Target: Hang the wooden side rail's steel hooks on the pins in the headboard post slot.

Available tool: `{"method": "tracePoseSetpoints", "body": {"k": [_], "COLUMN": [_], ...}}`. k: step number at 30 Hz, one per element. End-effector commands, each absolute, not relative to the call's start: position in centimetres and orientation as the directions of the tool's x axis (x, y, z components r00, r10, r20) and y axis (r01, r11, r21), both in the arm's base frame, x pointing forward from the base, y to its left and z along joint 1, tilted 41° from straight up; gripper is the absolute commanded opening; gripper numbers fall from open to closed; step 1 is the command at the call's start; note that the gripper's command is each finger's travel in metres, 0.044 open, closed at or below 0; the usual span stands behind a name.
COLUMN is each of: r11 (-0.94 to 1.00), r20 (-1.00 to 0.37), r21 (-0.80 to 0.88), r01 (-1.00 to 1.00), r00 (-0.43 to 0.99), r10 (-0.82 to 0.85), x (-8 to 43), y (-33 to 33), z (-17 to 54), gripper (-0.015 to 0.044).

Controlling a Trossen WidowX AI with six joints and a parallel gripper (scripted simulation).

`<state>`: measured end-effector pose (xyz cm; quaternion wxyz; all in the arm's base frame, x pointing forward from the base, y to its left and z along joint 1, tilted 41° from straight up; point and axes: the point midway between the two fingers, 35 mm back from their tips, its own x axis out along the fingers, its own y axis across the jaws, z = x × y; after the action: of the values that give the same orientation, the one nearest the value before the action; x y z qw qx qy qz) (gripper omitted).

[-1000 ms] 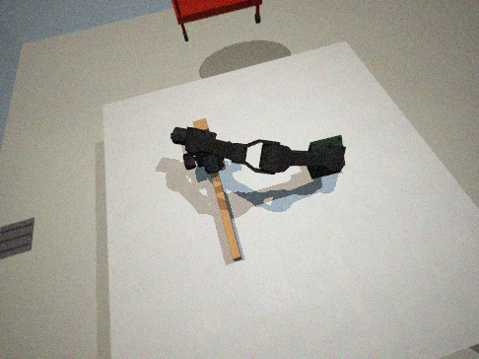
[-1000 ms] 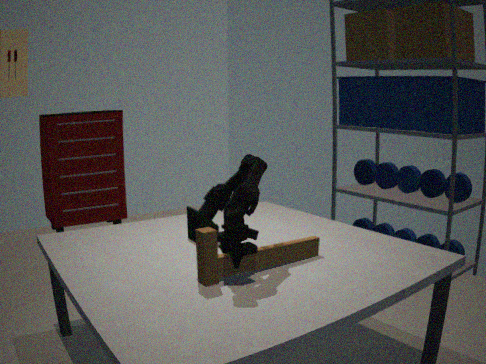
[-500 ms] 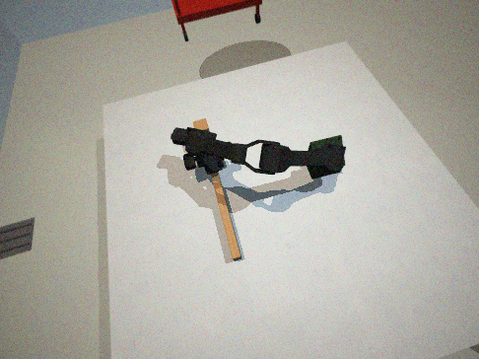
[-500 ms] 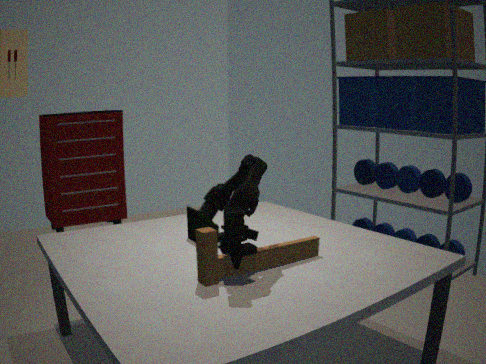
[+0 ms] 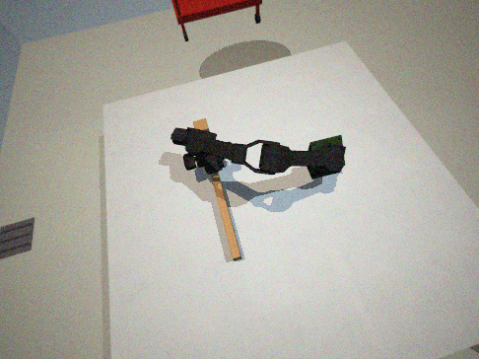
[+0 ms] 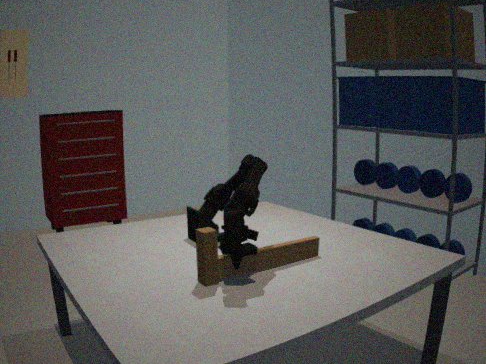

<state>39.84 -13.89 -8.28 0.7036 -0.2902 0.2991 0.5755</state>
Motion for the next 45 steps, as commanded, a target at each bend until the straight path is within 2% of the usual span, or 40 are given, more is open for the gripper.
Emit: {"method": "tracePoseSetpoints", "body": {"k": [1,4,21,28,35,45], "r11": [0.172,0.172,0.171,0.172,0.172,0.164], "r20": [-0.760,-0.760,-0.758,-0.761,-0.760,-0.763], "r21": [-0.064,-0.064,-0.064,-0.064,-0.063,-0.073], "r01": [-0.983,-0.983,-0.983,-0.983,-0.983,-0.984], "r00": [0.160,0.160,0.159,0.159,0.159,0.161], "r10": [0.630,0.630,0.632,0.629,0.631,0.626], "x": [39.9,39.9,39.5,39.2,39.4,39.6], "y": [-14.0,-14.0,-15.4,-16.5,-14.2,-14.5], "z": [-8.4,-8.5,-6.6,-5.3,-3.4,-3.4], "gripper": [0.0000,0.0000,0.0440,0.0440,0.0440,0.0440]}}
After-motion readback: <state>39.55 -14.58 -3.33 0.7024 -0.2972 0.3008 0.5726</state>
